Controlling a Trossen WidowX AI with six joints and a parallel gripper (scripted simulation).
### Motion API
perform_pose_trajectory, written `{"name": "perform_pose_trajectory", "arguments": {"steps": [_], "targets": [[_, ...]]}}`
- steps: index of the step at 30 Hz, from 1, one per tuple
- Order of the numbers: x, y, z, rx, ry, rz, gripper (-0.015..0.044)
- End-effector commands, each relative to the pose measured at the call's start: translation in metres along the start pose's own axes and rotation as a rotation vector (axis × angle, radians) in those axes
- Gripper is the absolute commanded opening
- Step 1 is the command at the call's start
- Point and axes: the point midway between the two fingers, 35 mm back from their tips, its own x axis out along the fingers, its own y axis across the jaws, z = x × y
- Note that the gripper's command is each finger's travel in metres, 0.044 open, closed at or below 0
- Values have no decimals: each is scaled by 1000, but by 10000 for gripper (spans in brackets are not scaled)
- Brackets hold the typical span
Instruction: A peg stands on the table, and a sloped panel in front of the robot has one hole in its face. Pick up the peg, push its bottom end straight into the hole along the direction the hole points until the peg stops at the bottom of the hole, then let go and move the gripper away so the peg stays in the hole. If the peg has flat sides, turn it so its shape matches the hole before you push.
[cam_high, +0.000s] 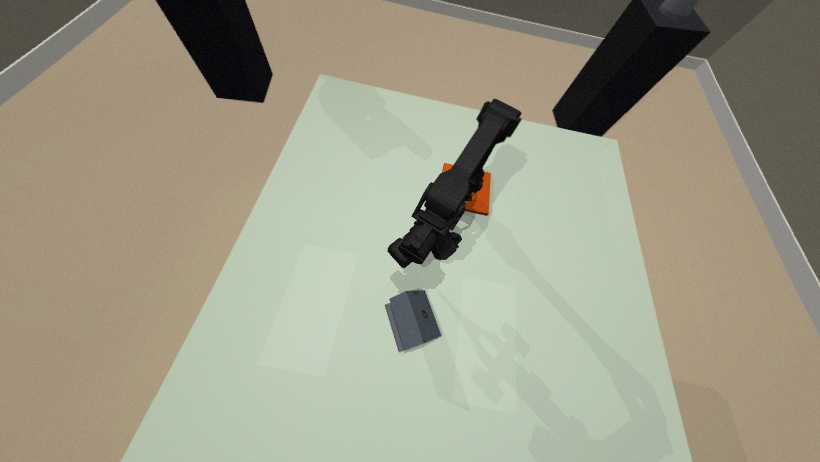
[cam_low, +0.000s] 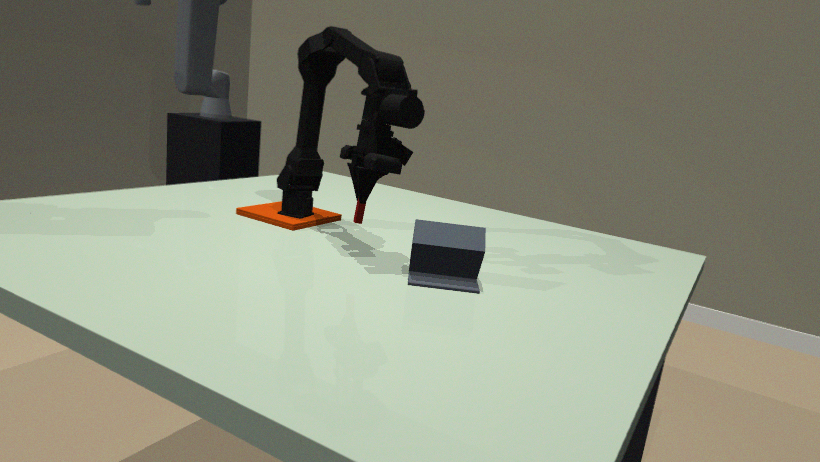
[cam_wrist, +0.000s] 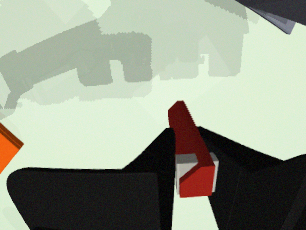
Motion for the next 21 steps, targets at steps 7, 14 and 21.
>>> {"name": "perform_pose_trajectory", "arguments": {"steps": [7, 14, 21], "targets": [[0, -3, 10, -82, 47, -28, 0], [0, -5, 16, -132, 77, -46, 0], [0, -7, 23, -183, 106, -64, 0]]}}
